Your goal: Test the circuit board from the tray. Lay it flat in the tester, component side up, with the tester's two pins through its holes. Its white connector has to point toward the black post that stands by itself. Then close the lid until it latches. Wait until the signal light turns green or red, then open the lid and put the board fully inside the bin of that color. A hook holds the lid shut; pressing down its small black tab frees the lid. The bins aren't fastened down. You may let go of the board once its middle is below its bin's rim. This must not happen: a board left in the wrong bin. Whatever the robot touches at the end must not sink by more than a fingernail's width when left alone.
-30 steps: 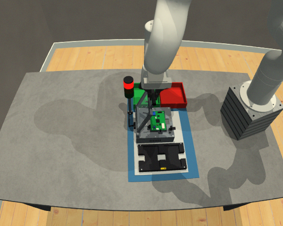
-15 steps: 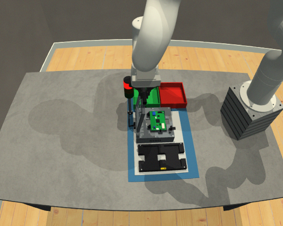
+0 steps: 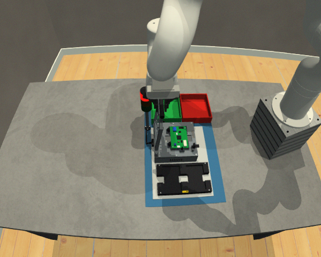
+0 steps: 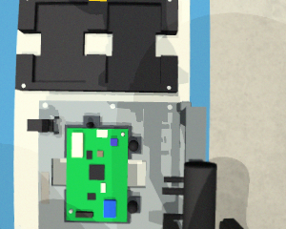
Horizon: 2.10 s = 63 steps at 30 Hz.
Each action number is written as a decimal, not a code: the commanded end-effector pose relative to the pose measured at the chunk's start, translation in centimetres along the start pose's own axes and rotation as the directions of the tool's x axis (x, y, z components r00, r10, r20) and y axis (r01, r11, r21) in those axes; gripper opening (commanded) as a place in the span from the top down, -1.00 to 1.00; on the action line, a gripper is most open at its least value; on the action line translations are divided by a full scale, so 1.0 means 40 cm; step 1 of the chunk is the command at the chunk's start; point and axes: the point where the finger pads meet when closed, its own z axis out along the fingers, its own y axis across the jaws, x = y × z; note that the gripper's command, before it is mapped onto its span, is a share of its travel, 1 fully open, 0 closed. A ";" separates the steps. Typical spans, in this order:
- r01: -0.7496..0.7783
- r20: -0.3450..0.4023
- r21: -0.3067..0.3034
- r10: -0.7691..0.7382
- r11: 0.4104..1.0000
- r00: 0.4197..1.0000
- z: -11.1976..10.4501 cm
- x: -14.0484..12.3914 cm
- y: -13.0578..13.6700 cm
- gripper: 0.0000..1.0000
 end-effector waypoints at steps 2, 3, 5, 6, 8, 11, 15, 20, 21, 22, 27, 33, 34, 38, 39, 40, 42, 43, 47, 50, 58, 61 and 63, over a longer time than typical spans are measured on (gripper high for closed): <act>0.000 0.000 0.002 0.000 1.000 1.000 -0.001 0.000 -0.001 0.44; 0.000 0.000 0.002 0.000 1.000 1.000 -0.001 0.000 -0.001 0.44; 0.000 0.000 0.002 0.000 1.000 1.000 -0.001 0.000 -0.001 0.44; 0.000 0.000 0.002 0.000 1.000 1.000 -0.001 0.000 -0.001 0.44; 0.000 0.000 0.002 0.000 1.000 1.000 -0.001 0.000 -0.001 0.44; 0.000 0.000 0.002 0.000 1.000 1.000 -0.001 0.000 -0.001 0.44; 0.000 0.000 0.002 0.000 1.000 1.000 -0.001 0.000 -0.001 0.44; 0.000 0.000 0.002 0.000 1.000 1.000 -0.001 0.000 -0.001 0.44; 0.000 0.000 0.002 0.000 1.000 1.000 -0.001 0.000 -0.001 0.44; 0.000 0.000 0.002 0.000 1.000 1.000 -0.001 0.000 -0.001 0.44; 0.000 0.000 0.002 0.000 1.000 1.000 -0.001 0.000 -0.001 0.44; 0.000 0.000 0.002 0.000 1.000 1.000 -0.001 0.000 -0.001 0.44; 0.000 0.000 0.002 0.000 1.000 1.000 -0.001 0.000 -0.001 0.44; 0.000 0.000 0.002 0.000 1.000 1.000 0.000 0.000 -0.001 0.44; 0.000 0.000 0.002 0.000 1.000 1.000 0.000 0.000 -0.001 0.44; 0.000 0.000 0.002 0.000 1.000 1.000 0.000 0.000 -0.001 0.44; 0.000 0.000 0.002 0.000 1.000 1.000 0.001 0.000 -0.001 0.44; 0.000 0.000 0.002 0.000 1.000 1.000 0.002 0.000 -0.001 0.44; 0.000 0.000 0.002 0.000 1.000 1.000 0.004 0.000 -0.001 0.44; 0.000 0.000 0.002 0.000 1.000 1.000 0.005 0.000 -0.002 0.44; 0.000 0.000 0.002 0.000 1.000 1.000 0.006 0.000 -0.002 0.44; 0.000 0.000 0.002 0.000 1.000 1.000 0.006 0.000 -0.002 0.44; 0.000 0.000 0.002 0.000 1.000 1.000 0.006 0.000 -0.002 1.00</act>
